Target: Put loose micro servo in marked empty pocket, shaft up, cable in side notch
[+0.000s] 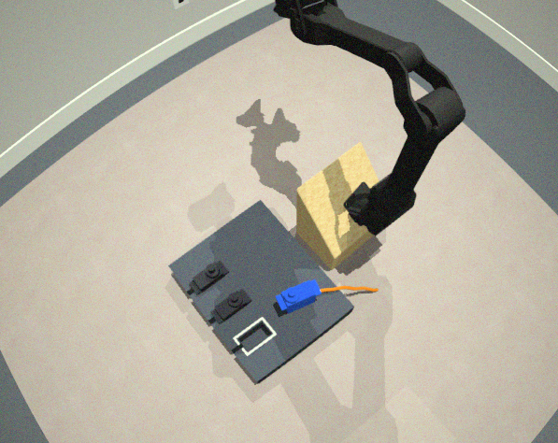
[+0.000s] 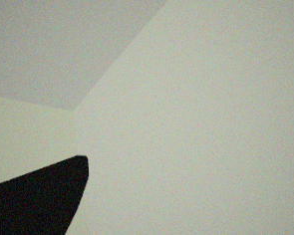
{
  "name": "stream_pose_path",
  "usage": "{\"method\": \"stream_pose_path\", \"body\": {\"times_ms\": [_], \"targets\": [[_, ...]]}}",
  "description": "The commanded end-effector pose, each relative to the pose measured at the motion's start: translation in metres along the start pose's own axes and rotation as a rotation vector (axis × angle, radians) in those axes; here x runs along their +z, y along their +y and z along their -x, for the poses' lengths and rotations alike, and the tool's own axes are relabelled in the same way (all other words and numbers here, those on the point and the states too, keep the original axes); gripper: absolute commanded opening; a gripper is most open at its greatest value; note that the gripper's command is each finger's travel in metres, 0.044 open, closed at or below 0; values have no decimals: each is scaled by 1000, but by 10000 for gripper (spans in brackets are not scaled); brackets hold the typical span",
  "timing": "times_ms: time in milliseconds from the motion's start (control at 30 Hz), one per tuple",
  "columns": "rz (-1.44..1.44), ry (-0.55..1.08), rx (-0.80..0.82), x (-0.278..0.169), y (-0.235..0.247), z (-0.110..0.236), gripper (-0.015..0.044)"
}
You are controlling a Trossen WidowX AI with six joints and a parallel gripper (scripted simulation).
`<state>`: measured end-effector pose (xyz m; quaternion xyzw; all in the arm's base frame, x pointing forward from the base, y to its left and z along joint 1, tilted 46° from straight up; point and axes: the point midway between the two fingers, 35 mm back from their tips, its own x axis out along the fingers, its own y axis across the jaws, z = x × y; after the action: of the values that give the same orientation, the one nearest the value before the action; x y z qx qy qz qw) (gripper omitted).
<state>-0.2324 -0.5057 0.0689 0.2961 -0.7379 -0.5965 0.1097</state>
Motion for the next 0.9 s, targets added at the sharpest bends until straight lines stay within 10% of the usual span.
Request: {"method": "stream_pose_path", "body": {"times_ms": [0, 867], "targets": [[106, 53, -59, -16, -11, 15, 440], [814, 483, -372, -87, -90, 124, 440]]}}
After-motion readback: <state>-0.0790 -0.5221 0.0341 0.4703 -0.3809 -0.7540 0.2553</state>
